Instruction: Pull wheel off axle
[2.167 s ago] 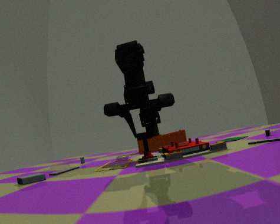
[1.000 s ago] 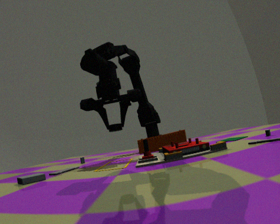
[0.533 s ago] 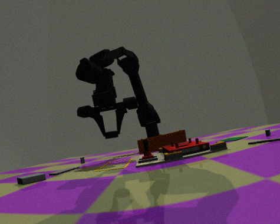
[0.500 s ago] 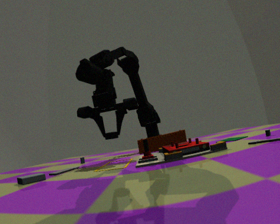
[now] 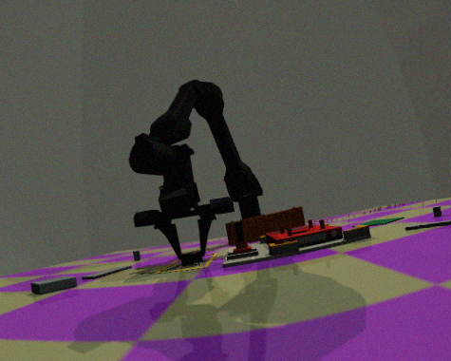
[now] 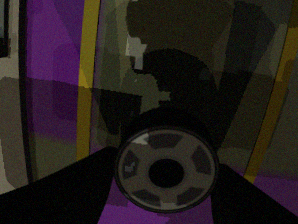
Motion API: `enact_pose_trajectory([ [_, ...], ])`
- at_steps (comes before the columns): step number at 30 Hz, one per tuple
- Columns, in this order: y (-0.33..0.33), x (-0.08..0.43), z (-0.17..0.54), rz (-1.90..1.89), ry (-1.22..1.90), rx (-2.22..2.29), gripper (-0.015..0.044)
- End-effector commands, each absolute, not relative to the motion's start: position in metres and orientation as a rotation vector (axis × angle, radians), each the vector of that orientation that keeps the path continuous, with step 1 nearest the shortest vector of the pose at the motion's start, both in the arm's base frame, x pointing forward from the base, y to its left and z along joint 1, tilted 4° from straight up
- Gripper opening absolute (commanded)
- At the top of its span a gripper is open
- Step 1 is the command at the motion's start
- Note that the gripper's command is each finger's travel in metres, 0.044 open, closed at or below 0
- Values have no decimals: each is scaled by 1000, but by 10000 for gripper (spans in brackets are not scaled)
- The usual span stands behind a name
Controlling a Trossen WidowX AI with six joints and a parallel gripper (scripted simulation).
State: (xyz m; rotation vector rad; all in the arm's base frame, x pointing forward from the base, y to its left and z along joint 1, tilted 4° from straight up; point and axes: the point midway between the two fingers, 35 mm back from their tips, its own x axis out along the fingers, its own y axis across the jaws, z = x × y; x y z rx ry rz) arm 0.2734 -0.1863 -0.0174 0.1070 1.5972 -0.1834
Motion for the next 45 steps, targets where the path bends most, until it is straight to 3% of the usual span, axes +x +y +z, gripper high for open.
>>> enact_pose_trajectory([
  [1, -187, 274, -16, -184, 1595, 107, 53],
  [10, -187, 274, -14, -185, 1594, 107, 289],
  [19, -184, 276, 44, -187, 1586, 98, 300],
  [24, -164, 250, 61, -185, 1586, 98, 431],
  [30, -132, 205, 88, -185, 1592, 101, 440],
  [45, -131, 204, 88, -185, 1592, 101, 440],
])
